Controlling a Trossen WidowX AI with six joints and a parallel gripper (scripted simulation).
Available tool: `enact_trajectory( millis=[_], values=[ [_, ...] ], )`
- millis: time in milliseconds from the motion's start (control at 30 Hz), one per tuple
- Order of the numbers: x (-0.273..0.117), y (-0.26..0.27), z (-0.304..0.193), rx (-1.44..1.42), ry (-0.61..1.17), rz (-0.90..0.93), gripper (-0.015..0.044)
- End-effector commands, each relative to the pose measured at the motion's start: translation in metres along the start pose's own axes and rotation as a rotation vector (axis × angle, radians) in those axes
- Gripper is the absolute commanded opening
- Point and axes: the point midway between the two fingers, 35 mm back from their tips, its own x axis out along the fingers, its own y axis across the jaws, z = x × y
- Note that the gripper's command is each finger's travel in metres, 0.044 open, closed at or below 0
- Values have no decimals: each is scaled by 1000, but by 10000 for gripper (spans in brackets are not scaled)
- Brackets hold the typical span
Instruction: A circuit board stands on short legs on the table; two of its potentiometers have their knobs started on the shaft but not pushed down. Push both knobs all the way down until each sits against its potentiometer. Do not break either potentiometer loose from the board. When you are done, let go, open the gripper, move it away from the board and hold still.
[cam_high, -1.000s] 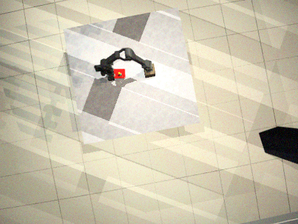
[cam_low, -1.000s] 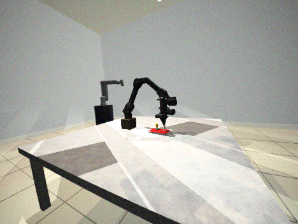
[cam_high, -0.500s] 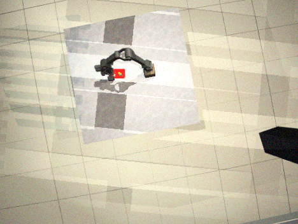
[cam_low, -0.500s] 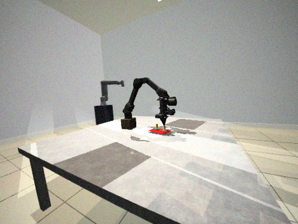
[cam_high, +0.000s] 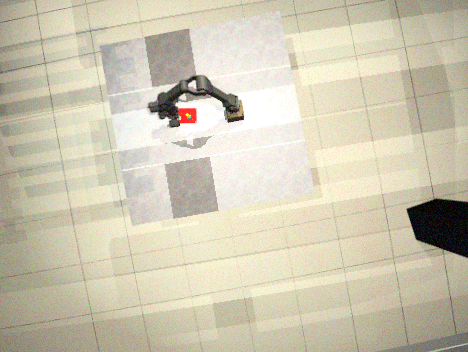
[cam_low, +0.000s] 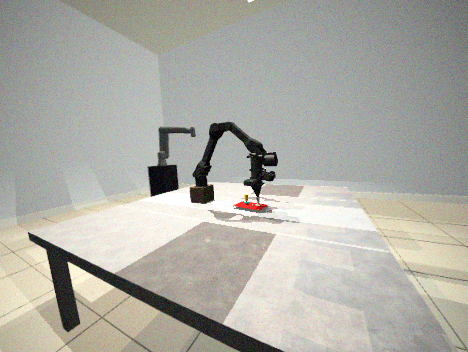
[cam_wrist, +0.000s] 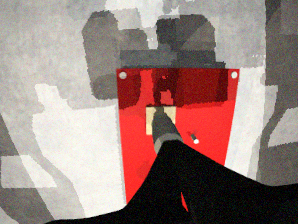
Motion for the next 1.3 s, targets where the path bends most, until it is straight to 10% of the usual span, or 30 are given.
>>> enact_trajectory(
  millis=[0,1267],
  values=[
    [13,1,2,4,3,3,0],
    [18,1,2,4,3,3,0]
  ],
)
